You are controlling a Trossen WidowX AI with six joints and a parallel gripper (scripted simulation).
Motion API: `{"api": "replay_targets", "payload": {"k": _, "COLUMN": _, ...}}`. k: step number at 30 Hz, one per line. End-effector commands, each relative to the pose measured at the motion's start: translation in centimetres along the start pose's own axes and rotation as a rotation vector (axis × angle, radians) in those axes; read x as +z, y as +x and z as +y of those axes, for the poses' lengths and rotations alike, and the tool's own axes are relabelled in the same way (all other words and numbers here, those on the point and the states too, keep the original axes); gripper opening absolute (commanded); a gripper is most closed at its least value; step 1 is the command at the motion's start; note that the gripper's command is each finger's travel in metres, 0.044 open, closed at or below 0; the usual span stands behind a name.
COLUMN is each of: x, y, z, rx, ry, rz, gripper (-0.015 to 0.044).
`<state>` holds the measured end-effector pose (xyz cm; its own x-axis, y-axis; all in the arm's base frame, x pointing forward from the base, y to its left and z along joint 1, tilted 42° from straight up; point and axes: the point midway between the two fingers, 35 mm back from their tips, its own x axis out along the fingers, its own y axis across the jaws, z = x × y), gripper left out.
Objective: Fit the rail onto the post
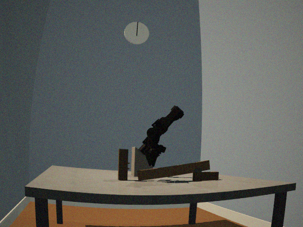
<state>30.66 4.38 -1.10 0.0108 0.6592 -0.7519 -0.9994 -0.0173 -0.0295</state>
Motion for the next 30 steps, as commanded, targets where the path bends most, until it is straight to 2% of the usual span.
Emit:
{"api": "replay_targets", "payload": {"k": 1, "x": 0.0, "y": 0.7, "z": 0.0, "rx": 0.001, "ry": 0.003, "rz": -0.007, "gripper": 0.0440}}
{"api": "replay_targets", "payload": {"k": 30, "x": 0.0, "y": 5.3, "z": 0.0, "rx": 0.001, "ry": 0.003, "rz": -0.009, "gripper": 0.0440}}
